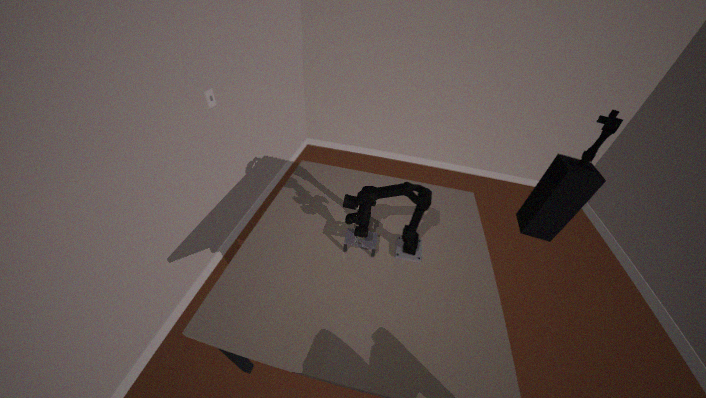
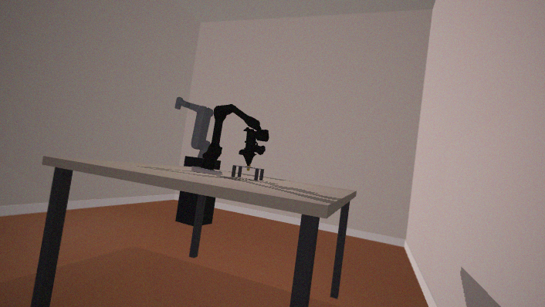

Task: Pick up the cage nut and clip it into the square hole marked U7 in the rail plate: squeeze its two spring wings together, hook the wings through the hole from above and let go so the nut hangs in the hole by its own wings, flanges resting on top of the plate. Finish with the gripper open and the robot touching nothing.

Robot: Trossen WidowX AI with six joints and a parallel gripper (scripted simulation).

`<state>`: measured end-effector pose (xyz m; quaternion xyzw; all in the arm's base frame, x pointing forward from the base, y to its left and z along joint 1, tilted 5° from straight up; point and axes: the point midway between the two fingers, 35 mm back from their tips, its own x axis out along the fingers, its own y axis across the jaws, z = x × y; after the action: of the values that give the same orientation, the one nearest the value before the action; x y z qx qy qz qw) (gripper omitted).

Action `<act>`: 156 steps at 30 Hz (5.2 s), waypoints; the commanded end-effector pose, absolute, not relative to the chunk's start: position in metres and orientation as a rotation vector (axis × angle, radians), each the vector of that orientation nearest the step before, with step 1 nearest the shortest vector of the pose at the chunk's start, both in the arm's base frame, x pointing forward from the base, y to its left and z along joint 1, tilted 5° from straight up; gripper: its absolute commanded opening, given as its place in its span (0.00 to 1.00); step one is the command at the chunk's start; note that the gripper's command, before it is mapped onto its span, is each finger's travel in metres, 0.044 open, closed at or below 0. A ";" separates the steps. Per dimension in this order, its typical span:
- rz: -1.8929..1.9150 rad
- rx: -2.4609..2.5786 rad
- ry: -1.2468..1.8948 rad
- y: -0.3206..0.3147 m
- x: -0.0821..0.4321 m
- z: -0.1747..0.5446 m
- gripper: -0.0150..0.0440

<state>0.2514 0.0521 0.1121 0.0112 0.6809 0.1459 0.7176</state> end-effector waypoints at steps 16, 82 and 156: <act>0.282 -0.006 1.503 0.054 0.252 0.112 0.31; 0.210 -0.072 1.499 0.058 0.251 0.111 0.31; 0.185 -0.100 1.498 0.064 0.250 0.113 1.00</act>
<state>0.2497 0.0641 0.1111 -0.0455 0.6798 0.0839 0.7271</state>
